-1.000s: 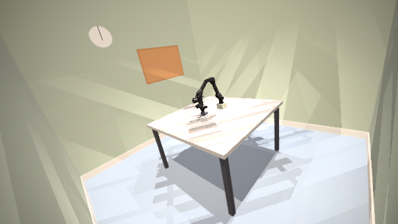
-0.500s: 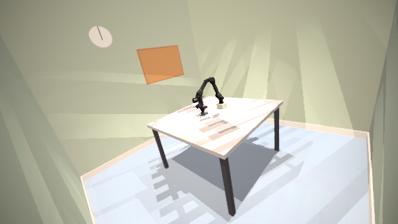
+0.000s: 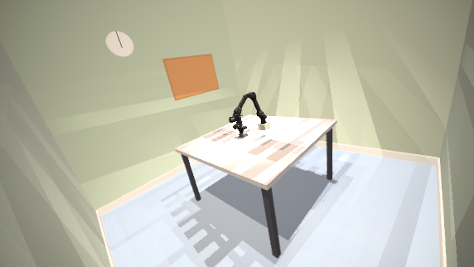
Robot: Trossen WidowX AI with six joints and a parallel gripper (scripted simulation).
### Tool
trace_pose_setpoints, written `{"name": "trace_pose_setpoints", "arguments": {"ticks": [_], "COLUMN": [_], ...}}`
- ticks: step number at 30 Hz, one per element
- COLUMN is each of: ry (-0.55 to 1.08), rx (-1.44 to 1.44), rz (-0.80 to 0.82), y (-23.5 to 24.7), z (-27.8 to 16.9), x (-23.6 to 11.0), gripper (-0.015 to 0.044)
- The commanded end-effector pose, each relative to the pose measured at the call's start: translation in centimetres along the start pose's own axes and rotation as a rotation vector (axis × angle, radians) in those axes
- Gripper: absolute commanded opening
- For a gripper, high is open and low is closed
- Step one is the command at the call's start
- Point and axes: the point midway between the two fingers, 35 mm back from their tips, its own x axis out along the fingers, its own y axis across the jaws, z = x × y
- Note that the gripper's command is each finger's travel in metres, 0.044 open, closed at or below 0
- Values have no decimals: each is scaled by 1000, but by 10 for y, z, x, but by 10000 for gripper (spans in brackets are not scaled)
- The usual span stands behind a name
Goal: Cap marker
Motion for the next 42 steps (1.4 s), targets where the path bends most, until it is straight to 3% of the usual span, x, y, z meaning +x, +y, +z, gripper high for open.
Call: {"name": "trace_pose_setpoints", "arguments": {"ticks": [1,18,35,38,42], "ry": [2,2,0,-1,-5], "rx": [1,1,0,1,6], "rz": [-1,-1,0,-3,-16], "y": [0,0,0,-1,-5], "z": [3,3,0,2,2], "x": [8,8,0,-12,-74], "gripper": [0,0,440,440,440]}}
